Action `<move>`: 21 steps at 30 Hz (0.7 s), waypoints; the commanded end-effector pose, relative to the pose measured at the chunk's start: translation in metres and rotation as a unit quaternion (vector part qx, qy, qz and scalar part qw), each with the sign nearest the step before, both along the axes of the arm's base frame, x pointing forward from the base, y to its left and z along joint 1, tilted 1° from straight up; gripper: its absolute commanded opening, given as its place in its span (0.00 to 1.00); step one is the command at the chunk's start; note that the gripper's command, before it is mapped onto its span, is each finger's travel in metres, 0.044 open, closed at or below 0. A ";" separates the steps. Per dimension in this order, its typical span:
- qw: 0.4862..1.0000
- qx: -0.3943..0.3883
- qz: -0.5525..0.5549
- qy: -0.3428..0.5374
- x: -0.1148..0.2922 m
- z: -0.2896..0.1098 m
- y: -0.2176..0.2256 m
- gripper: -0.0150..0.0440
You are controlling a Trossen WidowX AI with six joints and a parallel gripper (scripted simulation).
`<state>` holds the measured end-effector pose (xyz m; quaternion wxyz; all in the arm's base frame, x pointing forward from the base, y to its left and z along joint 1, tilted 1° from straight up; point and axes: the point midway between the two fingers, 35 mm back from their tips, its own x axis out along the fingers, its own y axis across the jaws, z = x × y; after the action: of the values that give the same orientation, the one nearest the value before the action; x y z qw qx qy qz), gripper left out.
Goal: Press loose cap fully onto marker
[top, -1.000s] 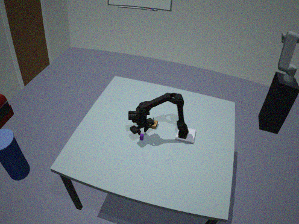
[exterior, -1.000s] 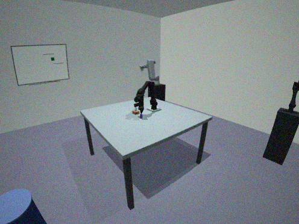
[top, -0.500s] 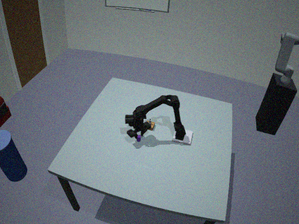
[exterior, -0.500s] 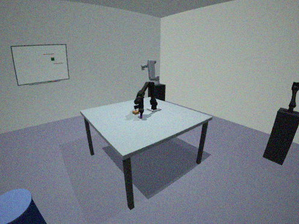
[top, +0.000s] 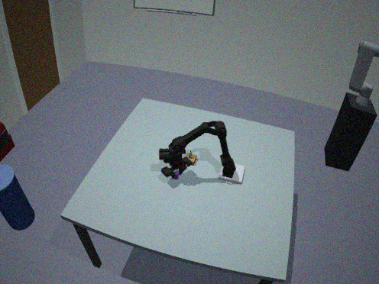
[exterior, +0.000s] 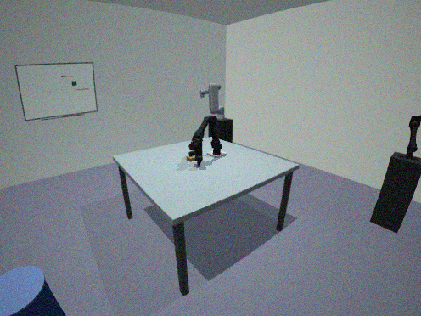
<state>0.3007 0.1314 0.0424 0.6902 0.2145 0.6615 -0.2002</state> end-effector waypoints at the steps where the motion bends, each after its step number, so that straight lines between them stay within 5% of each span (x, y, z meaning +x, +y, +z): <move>1: 1.000 -0.001 0.002 -0.001 0.000 -0.005 0.000 0.63; 5: 1.000 -0.001 0.002 -0.001 0.000 -0.005 0.000 0.45; 13: 1.000 -0.001 0.002 -0.001 0.000 -0.005 0.000 0.36; 16: 1.000 -0.001 0.002 -0.001 0.000 0.000 0.000 0.25; 21: 1.000 -0.001 0.002 -0.001 0.001 0.014 0.000 0.25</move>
<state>0.2991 0.1307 0.0444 0.6875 0.2119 0.6643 -0.2028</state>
